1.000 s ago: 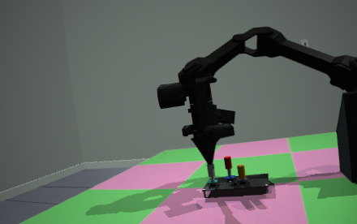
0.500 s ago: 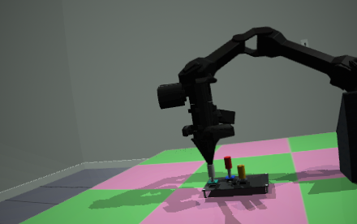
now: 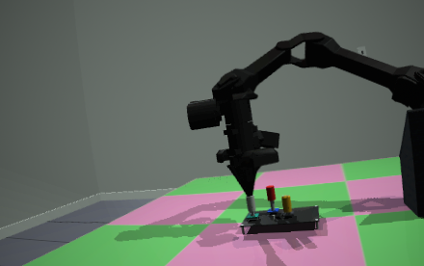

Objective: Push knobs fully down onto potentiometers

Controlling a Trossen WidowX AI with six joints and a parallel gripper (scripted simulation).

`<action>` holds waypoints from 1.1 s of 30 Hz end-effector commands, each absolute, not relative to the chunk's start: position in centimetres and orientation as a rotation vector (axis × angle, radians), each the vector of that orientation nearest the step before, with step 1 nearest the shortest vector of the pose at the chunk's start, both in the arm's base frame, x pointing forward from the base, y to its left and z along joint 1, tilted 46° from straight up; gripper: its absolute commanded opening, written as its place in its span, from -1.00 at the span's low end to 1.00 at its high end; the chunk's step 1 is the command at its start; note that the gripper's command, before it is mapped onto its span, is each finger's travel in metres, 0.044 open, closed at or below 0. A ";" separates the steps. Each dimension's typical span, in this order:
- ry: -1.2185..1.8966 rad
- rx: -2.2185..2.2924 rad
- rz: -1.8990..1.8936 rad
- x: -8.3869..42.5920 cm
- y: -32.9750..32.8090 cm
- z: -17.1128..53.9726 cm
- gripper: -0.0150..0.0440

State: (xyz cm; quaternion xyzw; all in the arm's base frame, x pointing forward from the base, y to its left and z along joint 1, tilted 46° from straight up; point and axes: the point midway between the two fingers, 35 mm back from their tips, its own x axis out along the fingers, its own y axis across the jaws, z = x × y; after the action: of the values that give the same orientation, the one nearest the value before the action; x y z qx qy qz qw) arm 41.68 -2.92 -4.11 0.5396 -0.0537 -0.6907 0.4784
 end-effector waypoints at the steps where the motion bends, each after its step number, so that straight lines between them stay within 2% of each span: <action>1: -0.135 1.317 -1.688 41.7 -3.3 -4.3 -0.49; 33: -0.135 1.317 -1.688 41.8 -3.5 -4.5 -0.49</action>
State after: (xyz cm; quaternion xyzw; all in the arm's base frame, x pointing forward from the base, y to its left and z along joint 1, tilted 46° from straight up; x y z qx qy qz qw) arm 41.70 -3.18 -4.36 0.5394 -0.0536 -0.6907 0.4787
